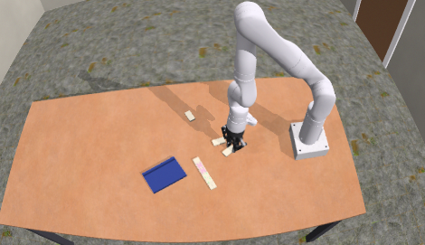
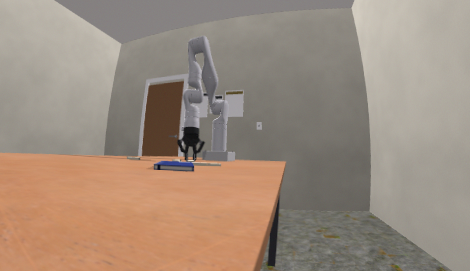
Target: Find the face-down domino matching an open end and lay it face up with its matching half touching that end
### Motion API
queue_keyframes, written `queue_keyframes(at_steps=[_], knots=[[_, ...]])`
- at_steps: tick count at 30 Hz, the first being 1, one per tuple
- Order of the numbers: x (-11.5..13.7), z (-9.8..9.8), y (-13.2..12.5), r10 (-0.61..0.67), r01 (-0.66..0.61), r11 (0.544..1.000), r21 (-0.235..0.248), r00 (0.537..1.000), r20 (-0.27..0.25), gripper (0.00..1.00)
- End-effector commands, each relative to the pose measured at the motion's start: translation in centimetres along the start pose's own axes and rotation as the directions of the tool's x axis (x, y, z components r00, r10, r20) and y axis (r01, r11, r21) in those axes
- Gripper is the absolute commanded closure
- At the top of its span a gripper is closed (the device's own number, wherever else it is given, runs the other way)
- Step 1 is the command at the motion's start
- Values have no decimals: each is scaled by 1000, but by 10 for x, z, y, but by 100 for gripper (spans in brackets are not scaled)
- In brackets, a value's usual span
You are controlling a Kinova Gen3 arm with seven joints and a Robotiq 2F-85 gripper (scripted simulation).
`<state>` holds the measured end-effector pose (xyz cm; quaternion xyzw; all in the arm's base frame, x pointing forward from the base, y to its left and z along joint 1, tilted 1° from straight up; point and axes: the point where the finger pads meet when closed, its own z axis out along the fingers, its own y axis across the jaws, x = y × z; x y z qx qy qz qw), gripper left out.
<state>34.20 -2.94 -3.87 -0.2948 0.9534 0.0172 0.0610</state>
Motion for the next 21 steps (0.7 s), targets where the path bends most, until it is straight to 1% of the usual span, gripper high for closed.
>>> queue_keyframes(at_steps=[1, 11, 16, 18, 21], knots=[[0, 0, 0, 0, 0, 1000, 0, 1000, 1, 69], [-1, -2, 0, 0, 0, 1000, 0, 1000, 1, 69], [-2, -9, 0, 0, 0, 1000, 0, 1000, 1, 69], [-2, -9, 0, 0, 0, 1000, 0, 1000, 1, 69], [-3, -16, 0, 0, 0, 1000, 0, 1000, 1, 69]])
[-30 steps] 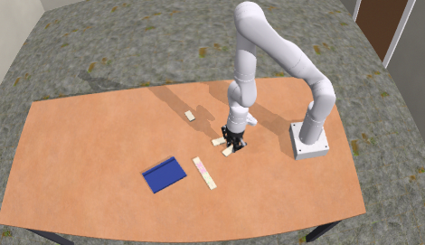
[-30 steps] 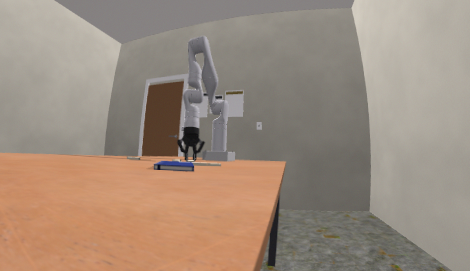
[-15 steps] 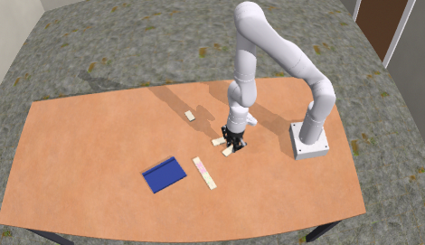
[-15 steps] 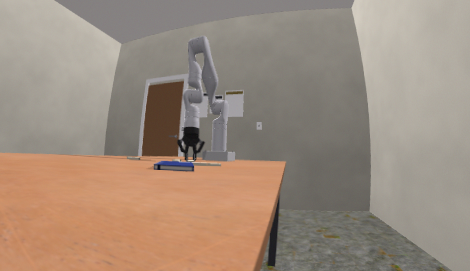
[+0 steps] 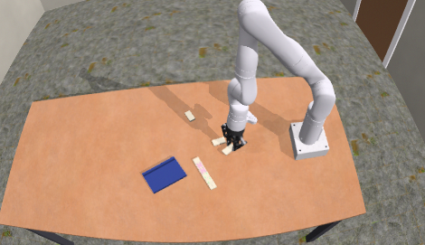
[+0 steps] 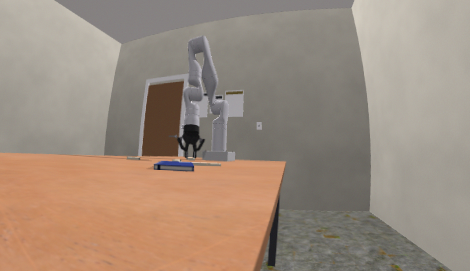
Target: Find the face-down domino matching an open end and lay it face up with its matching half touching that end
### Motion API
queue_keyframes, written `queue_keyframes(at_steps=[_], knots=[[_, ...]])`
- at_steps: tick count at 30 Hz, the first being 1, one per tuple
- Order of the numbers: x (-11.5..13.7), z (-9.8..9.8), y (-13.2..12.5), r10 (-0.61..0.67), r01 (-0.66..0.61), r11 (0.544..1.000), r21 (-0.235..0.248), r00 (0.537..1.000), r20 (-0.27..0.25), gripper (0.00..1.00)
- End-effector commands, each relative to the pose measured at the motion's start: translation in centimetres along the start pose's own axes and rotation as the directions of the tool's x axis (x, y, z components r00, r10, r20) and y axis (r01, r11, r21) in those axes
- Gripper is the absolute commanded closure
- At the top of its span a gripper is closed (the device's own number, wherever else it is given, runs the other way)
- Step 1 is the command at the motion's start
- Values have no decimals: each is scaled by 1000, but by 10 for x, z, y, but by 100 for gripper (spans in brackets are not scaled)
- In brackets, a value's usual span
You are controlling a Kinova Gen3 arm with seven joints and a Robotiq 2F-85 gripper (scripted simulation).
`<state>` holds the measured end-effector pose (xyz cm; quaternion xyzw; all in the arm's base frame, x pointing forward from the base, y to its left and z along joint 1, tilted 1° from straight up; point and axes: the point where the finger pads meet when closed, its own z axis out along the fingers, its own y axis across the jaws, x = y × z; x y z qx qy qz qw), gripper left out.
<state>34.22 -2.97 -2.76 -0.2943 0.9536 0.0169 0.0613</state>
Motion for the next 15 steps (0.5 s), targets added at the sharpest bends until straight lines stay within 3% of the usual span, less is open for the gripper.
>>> queue_keyframes(at_steps=[1, 15], knots=[[-2, -8, 0, -1, 1, 1000, 0, 1000, 0, 69], [-8, -55, 0, -1, 1, 1000, 0, 1000, 0, 69]])
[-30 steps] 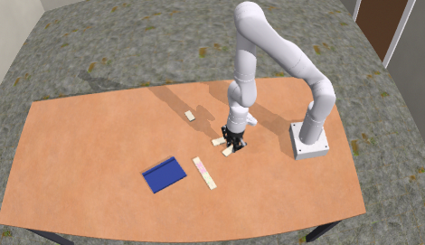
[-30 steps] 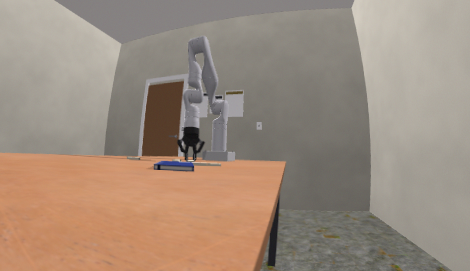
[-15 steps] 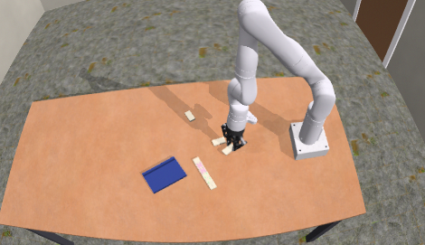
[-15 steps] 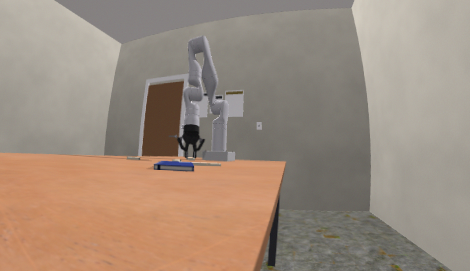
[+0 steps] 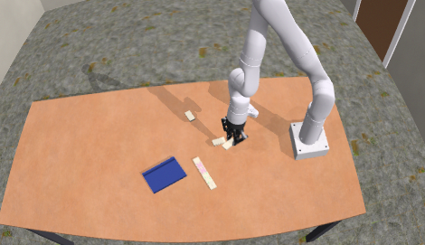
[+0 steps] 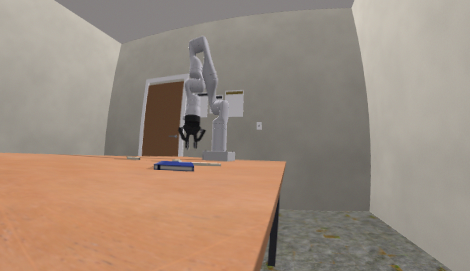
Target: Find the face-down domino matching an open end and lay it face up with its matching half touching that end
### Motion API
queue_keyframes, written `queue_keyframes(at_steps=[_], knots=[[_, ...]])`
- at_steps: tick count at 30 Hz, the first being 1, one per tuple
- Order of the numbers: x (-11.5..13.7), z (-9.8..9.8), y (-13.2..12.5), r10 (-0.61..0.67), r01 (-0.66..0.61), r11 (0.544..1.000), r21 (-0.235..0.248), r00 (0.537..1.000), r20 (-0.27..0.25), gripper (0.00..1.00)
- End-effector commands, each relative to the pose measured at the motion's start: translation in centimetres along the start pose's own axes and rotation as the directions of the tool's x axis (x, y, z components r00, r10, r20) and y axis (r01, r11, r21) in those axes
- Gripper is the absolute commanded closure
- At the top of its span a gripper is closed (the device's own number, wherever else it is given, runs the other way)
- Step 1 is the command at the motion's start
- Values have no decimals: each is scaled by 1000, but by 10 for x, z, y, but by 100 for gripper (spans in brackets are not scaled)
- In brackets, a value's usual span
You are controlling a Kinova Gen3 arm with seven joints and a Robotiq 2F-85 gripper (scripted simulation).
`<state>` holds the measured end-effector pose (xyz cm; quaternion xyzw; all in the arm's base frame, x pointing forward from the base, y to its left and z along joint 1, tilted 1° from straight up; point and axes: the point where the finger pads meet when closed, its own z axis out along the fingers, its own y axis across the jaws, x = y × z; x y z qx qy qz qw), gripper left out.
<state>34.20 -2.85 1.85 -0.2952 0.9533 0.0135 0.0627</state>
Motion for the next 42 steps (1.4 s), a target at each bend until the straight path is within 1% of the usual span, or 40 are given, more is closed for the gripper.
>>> queue_keyframes(at_steps=[1, 8, 14, 21, 27, 33, 37, 42], knots=[[-2, -13, -1, 1, -1, 1000, -8, 1000, 0, 69], [-6, -41, -1, 1, -1, 1000, -8, 1000, 0, 69], [-8, -56, -1, 1, -1, 1000, -8, 1000, 0, 69], [-9, -62, -1, 1, -1, 1000, -8, 1000, 0, 69], [-9, -62, -2, 1, -1, 1000, -8, 1000, 0, 69], [-4, -63, -9, 1, -1, 1000, -7, 1000, -2, 69], [12, -65, -28, 1, -1, 1000, -7, 1000, -5, 69], [49, -69, -64, 1, -1, 1000, -7, 1000, -8, 69]])
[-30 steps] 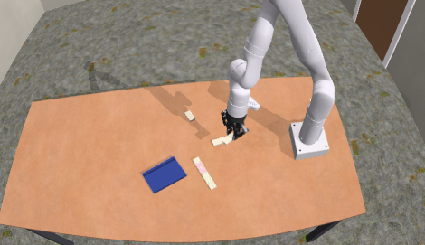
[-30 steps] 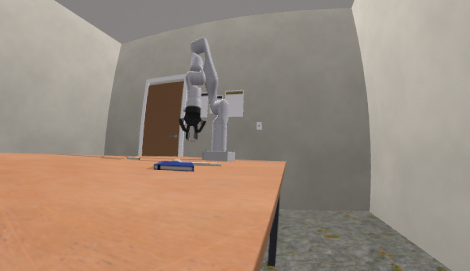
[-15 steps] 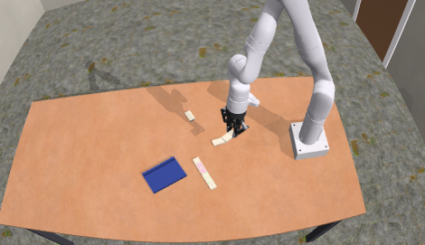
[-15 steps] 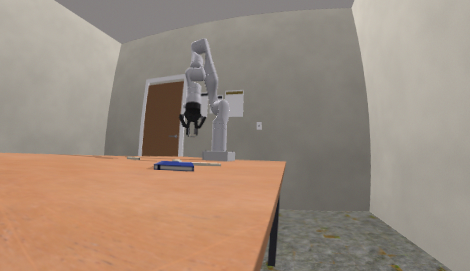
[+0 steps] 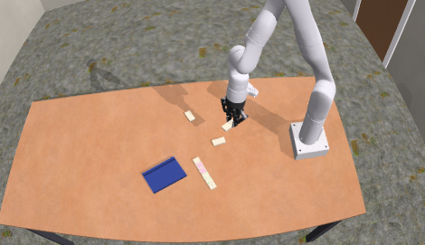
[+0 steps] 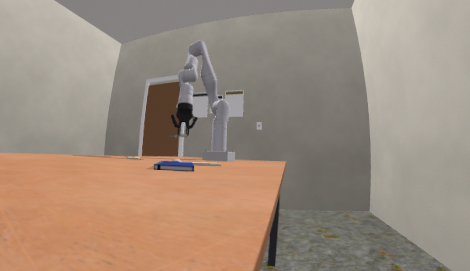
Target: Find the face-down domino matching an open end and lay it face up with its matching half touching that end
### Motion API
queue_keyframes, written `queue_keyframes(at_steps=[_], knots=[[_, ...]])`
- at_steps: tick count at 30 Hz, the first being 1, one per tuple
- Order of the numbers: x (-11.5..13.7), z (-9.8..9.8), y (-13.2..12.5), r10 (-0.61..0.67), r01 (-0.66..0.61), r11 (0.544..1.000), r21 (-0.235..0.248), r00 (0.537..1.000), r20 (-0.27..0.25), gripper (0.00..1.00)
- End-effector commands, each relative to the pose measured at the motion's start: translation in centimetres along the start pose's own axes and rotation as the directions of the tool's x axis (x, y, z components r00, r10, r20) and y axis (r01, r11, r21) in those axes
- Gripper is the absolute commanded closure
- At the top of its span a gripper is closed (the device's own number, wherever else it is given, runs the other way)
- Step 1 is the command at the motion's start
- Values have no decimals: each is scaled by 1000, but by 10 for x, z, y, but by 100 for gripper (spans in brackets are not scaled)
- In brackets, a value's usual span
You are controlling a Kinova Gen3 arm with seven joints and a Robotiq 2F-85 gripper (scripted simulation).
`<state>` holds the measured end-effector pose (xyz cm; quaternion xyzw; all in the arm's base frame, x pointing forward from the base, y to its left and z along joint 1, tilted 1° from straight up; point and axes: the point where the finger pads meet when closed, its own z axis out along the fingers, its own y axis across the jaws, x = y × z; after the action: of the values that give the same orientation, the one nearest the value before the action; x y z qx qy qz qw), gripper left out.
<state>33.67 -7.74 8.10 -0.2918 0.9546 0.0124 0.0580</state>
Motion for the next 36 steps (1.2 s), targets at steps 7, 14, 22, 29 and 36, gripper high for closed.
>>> queue_keyframes(at_steps=[7, 14, 22, 29, 36], knots=[[81, -10, -65, -6, 6, 1000, -8, 1000, 3, 69], [122, -16, -84, -6, 6, 1000, -8, 1000, 8, 69], [130, -17, -87, -6, 6, 1000, -7, 1000, 9, 69], [131, -17, -87, 2, -2, 1000, -13, 1000, 8, 69], [131, -17, -88, 51, -51, 998, -48, 999, -1, 69]])
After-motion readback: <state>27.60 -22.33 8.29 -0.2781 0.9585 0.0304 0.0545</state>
